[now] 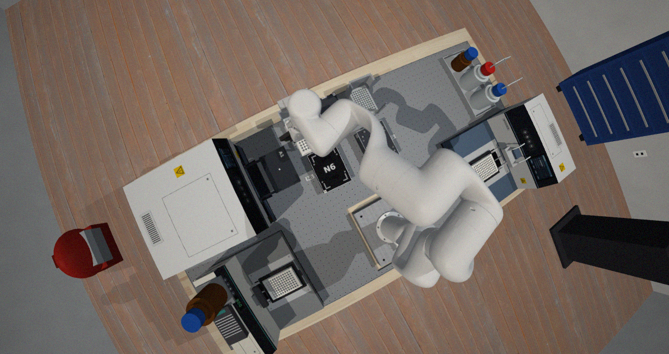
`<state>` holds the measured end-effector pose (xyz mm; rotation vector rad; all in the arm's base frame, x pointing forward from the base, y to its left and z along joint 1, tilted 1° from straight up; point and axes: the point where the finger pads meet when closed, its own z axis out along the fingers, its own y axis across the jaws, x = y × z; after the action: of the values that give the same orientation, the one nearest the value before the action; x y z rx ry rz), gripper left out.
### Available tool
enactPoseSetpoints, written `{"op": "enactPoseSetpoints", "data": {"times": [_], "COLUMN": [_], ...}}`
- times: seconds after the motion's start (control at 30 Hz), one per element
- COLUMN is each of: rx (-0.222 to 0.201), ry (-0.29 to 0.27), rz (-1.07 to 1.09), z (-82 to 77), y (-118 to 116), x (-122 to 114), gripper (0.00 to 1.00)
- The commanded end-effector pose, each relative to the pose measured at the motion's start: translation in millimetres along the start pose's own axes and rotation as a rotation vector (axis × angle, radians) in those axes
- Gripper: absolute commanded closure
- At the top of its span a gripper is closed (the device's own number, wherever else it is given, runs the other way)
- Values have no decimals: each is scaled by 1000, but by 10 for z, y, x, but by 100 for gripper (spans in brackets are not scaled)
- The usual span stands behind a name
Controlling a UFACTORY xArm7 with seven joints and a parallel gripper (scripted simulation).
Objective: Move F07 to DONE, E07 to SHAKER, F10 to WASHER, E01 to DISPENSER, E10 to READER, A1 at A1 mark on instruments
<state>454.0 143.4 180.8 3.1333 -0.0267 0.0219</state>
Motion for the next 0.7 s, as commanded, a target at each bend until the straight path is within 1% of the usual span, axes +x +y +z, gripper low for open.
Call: {"op": "enactPoseSetpoints", "data": {"times": [0.0, 0.13, 0.2, 0.67], "rx": [2, 3, 3, 3], "ry": [6, 6, 6, 6], "rz": [0, 0, 0, 0], "z": [-22, -22, -22, -22], "y": [-94, -217, -217, -647], "x": [-21, -74, -74, -259], "gripper": [100, 100, 100, 100]}}
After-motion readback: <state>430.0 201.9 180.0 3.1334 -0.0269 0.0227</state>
